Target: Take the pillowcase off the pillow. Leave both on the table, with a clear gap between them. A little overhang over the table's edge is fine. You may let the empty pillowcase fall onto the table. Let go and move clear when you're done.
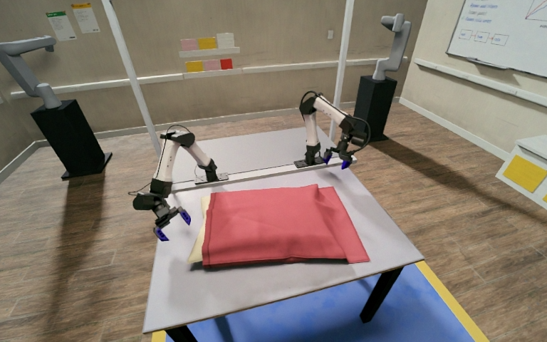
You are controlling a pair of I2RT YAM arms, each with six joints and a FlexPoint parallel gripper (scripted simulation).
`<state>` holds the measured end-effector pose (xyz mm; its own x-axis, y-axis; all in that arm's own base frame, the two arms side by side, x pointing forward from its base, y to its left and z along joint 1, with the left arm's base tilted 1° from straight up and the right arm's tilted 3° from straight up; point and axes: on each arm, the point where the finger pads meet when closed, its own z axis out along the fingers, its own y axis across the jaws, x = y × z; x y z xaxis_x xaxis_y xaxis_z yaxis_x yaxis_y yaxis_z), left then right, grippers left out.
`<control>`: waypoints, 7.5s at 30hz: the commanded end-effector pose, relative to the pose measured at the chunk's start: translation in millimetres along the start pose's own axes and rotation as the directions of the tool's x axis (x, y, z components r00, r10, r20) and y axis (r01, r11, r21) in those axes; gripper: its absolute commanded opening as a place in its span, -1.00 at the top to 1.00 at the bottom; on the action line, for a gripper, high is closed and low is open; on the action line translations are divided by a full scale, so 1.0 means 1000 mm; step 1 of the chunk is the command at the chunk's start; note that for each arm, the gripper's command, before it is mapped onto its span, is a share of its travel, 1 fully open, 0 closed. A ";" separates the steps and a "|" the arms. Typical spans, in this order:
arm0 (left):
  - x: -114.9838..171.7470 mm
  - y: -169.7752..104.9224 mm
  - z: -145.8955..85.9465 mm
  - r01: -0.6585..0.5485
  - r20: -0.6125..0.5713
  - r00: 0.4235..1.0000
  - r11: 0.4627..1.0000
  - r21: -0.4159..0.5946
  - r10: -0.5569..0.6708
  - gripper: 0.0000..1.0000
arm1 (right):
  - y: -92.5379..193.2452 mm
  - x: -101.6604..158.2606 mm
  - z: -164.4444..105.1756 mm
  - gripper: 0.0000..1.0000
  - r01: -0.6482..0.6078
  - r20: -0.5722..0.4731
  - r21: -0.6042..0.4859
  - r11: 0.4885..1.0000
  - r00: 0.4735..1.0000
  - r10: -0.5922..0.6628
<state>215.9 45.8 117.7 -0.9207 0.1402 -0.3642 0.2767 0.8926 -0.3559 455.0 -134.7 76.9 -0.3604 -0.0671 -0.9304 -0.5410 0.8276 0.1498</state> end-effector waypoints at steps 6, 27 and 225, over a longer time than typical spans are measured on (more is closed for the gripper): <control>-0.003 0.001 -0.003 -0.008 0.012 1.000 1.000 -0.010 0.008 -1.00 | -0.002 -0.008 -0.003 -1.00 0.023 0.011 0.007 1.000 1.000 -0.023; -0.017 -0.011 -0.035 -0.020 0.026 0.999 1.000 -0.024 0.020 -1.00 | -0.002 -0.008 -0.003 -1.00 0.023 0.011 0.007 1.000 1.000 -0.023; -0.260 -0.108 -0.206 0.142 0.881 0.300 0.895 -0.422 0.367 -1.00 | 0.225 -0.146 -0.143 0.11 -0.567 0.273 0.474 0.674 0.822 0.500</control>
<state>375.6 -0.4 402.2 0.0013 0.0009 -1.0000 0.0009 1.0000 0.0009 295.1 -16.4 323.7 -0.2739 0.4144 -0.8679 0.1318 0.9101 0.3930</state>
